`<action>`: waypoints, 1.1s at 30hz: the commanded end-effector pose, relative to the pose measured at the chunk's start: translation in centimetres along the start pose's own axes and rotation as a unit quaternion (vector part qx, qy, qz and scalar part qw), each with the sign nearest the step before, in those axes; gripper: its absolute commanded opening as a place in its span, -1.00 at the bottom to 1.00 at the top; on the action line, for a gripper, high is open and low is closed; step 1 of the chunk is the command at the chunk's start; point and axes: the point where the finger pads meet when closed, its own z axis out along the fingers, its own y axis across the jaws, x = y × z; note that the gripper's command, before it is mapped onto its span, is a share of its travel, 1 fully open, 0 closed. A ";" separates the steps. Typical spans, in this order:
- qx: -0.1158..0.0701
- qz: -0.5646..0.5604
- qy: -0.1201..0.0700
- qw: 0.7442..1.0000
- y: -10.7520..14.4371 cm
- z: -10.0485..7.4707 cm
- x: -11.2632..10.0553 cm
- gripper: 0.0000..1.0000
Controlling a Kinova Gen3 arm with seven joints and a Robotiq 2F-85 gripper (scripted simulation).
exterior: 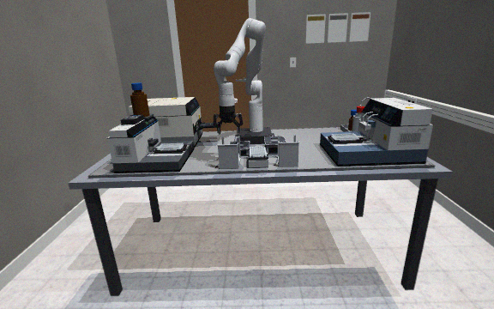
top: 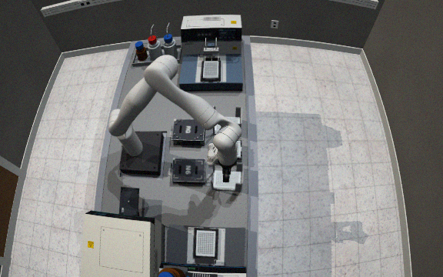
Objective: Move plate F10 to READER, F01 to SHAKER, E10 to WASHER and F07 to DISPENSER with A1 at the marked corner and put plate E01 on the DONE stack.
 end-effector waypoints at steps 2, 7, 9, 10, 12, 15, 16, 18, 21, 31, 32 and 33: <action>0.001 0.000 -0.001 1.000 0.0 -1.0 -0.1 1.00; 0.001 0.000 -0.002 1.000 0.0 -1.7 -0.1 1.00; 0.001 0.000 -0.002 1.000 0.0 -1.7 -0.1 1.00; -0.001 -0.001 -0.002 1.000 0.1 -1.8 -0.1 1.00; 0.001 0.001 -0.001 1.000 0.0 -2.1 -0.1 1.00; 0.001 0.000 -0.002 1.000 0.0 -2.5 -0.1 1.00; 0.001 0.000 -0.002 1.000 0.0 -2.6 -0.1 1.00; 0.001 0.000 -0.002 1.000 0.0 -2.9 -0.1 1.00; 0.001 0.000 -0.002 1.000 0.0 -3.3 -0.1 1.00; 0.001 0.001 -0.001 1.000 0.0 -4.3 0.0 1.00; 0.001 0.000 -0.002 1.000 0.0 -4.5 0.0 1.00; 0.001 0.000 -0.002 1.000 0.0 -4.6 0.0 1.00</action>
